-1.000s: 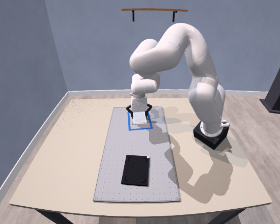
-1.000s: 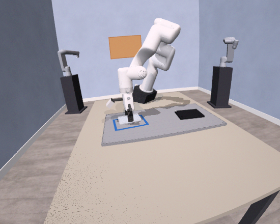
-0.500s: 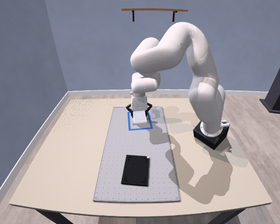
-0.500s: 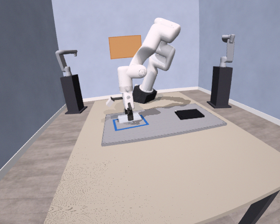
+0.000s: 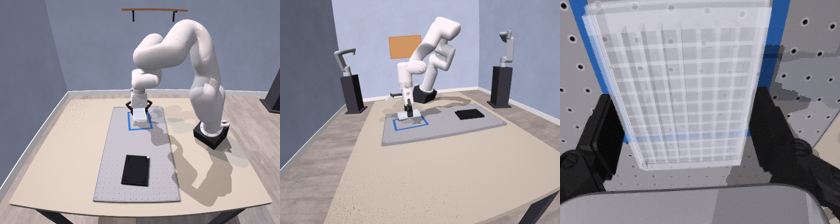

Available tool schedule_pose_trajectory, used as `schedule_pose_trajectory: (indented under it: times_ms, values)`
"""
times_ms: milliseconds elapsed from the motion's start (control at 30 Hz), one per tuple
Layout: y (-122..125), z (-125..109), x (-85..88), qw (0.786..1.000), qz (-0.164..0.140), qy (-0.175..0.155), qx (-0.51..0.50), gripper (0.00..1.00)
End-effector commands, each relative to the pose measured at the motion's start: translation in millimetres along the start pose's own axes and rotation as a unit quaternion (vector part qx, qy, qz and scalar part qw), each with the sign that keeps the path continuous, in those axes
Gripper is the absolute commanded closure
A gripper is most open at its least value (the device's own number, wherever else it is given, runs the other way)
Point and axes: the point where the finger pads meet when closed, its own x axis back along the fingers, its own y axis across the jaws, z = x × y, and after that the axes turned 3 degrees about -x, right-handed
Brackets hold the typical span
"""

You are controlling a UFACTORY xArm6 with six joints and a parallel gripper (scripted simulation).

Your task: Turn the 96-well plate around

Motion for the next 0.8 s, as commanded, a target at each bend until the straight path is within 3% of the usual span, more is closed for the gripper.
schedule_pose_trajectory:
  times_ms: [0,767]
  values:
    - [-1,1,8.1,1.000,0.001,0.001,0.000,1.00]
    - [-1,1,36.5,1.000,0.001,0.001,0.000,1.00]
